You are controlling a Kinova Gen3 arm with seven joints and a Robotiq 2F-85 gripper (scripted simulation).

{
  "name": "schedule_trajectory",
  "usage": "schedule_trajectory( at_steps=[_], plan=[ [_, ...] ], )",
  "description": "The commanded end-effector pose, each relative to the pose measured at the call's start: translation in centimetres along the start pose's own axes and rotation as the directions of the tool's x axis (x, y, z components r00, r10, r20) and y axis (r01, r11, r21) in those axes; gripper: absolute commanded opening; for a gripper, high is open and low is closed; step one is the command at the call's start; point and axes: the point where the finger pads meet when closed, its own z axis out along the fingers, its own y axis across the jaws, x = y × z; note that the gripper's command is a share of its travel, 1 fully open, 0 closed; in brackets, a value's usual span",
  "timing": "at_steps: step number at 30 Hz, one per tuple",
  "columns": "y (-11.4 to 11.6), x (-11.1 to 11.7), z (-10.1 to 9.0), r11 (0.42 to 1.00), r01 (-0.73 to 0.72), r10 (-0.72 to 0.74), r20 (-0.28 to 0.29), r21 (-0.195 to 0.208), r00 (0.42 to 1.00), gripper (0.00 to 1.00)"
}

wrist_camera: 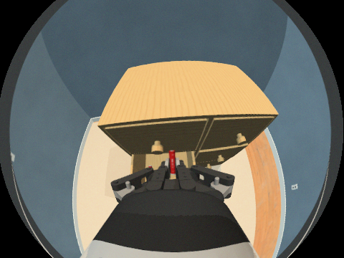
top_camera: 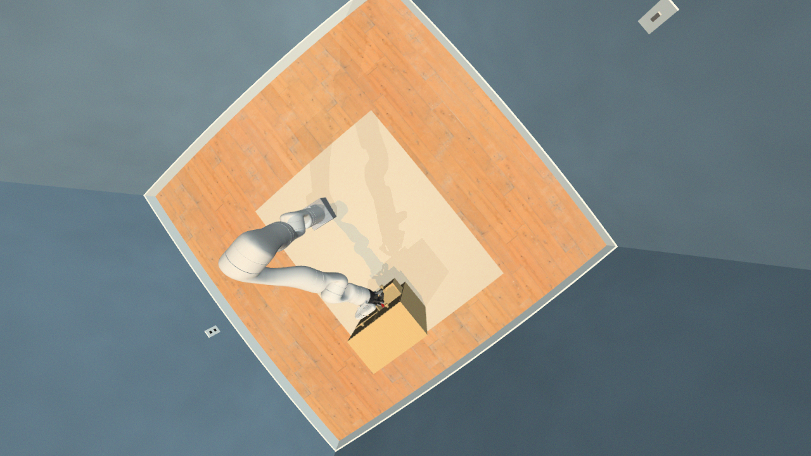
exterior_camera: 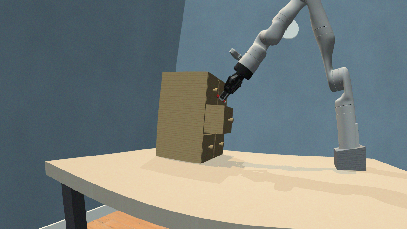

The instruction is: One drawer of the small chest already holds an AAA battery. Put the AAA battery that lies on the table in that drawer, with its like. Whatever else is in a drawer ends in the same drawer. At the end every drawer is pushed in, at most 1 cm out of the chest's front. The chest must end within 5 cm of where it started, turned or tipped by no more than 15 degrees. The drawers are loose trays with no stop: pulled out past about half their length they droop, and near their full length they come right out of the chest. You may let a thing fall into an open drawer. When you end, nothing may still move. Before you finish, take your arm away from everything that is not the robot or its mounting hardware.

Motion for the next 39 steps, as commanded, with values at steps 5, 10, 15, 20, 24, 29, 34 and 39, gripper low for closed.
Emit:
schedule_trajectory(
  at_steps=[5,10,15,20,24,29,34,39],
  plan=[
    [0.10,0.09,-0.02,1.000,0.010,-0.010,0.001,-0.002,1.000,0.05],
    [0.12,0.03,-0.05,1.000,0.010,-0.010,0.001,-0.002,1.000,0.05],
    [0.16,-0.09,-0.10,1.000,0.010,-0.010,0.001,-0.002,1.000,0.05],
    [0.18,-0.15,-0.13,1.000,0.010,-0.010,0.001,-0.002,1.000,0.05],
    [0.18,-0.15,-0.13,1.000,0.010,-0.010,0.001,-0.002,1.000,0.05],
    [0.18,-0.15,-0.13,1.000,0.010,-0.010,0.001,-0.002,1.000,0.05],
    [0.18,-0.15,-0.13,1.000,0.010,-0.010,0.001,-0.002,1.000,0.13],
    [0.18,-0.15,-0.13,1.000,0.010,-0.010,0.001,-0.002,1.000,0.24]
  ],
)
